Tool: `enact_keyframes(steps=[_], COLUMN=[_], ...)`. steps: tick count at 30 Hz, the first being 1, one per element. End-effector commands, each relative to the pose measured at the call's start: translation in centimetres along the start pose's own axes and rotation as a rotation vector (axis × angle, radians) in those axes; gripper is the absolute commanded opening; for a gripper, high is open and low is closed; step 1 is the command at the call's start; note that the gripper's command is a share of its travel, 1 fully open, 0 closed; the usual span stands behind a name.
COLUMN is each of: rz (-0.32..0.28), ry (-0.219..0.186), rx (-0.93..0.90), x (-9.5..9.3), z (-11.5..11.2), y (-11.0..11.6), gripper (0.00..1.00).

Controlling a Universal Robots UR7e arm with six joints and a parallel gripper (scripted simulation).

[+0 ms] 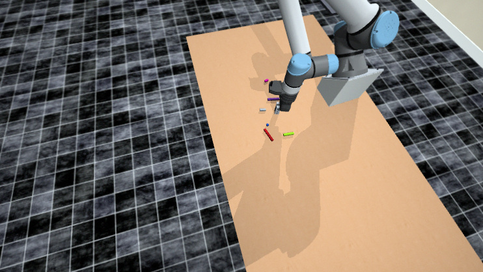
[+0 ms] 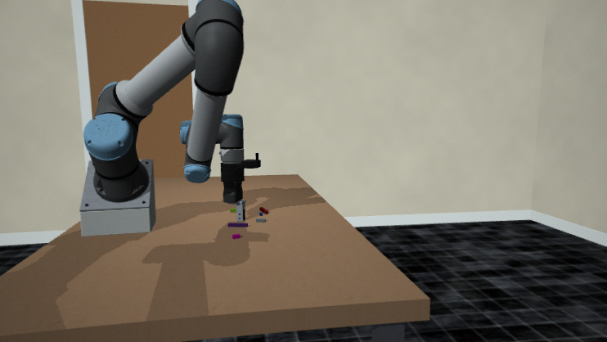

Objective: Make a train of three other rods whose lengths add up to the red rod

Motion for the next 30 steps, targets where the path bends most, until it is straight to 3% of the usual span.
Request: enact_keyframes(steps=[1,26,30], rz=[0.001,0.001,0.001], ry=[0.000,0.000,0.000], rx=[0.000,0.000,0.000], x=[0.03,0.03,0.03], z=[0.00,0.00,0.00], y=[-0.02,-0.02,-0.02], gripper=[0.24,0.24,0.36])
Point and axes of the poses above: the point where the finger pads meet when closed, its own x axis back along the fingers, its own z axis across the jaws, y = z × x, the point moved 7 cm from there along x, back along the fingers, and after that the axes turned 6 degrees about x, right-handed, at the moved point
